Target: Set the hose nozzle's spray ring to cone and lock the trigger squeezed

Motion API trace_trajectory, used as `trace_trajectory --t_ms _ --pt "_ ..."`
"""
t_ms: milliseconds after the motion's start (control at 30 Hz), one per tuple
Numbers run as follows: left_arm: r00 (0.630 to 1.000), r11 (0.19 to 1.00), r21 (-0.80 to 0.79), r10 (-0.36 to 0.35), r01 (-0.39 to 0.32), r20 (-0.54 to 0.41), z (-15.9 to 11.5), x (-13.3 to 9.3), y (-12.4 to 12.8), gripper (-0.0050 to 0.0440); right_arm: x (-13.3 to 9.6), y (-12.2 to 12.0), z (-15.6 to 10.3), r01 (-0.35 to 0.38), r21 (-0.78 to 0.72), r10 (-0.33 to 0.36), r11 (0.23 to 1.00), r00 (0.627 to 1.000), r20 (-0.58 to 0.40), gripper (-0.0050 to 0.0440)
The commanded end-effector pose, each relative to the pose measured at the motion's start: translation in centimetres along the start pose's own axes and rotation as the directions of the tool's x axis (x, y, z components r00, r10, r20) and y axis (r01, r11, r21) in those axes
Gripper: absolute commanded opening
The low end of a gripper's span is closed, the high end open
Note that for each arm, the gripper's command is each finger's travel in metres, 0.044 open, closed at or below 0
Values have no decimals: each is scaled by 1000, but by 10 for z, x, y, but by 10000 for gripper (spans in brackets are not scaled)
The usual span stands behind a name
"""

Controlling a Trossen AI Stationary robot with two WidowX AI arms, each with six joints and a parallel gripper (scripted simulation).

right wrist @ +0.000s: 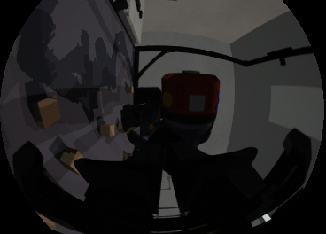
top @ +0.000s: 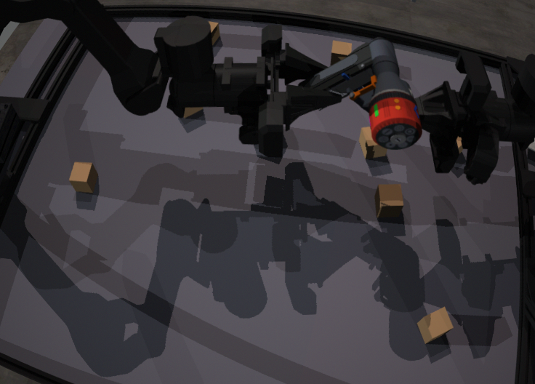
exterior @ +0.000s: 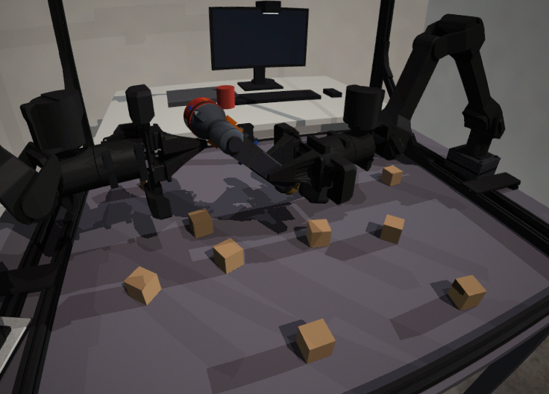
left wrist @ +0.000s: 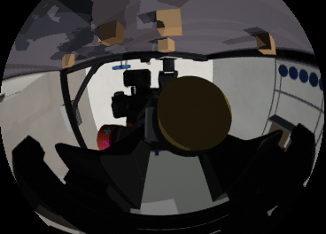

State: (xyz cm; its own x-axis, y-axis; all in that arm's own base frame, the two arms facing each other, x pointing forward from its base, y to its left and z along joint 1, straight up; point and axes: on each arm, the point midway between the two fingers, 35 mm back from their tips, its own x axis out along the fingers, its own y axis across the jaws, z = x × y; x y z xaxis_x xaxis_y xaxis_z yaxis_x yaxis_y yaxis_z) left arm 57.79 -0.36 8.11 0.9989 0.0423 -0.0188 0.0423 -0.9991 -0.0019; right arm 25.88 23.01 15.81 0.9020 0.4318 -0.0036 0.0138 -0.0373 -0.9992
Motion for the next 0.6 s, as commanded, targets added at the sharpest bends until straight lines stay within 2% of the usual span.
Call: trace_trajectory --t_ms 0,333,567 --pt "1000 1000 -2 -4 4 -19 -6 1 0 0 10 0 -1 4 0 -4 1000 1000 -1 0" --pt "1000 1000 -2 -4 4 -19 -6 1 0 0 11 0 -2 4 38 -4 999 1000 -1 0" --pt "1000 1000 -2 -4 4 -19 -6 1 0 0 10 -1 -6 4 305 -4 952 1000 -1 0"
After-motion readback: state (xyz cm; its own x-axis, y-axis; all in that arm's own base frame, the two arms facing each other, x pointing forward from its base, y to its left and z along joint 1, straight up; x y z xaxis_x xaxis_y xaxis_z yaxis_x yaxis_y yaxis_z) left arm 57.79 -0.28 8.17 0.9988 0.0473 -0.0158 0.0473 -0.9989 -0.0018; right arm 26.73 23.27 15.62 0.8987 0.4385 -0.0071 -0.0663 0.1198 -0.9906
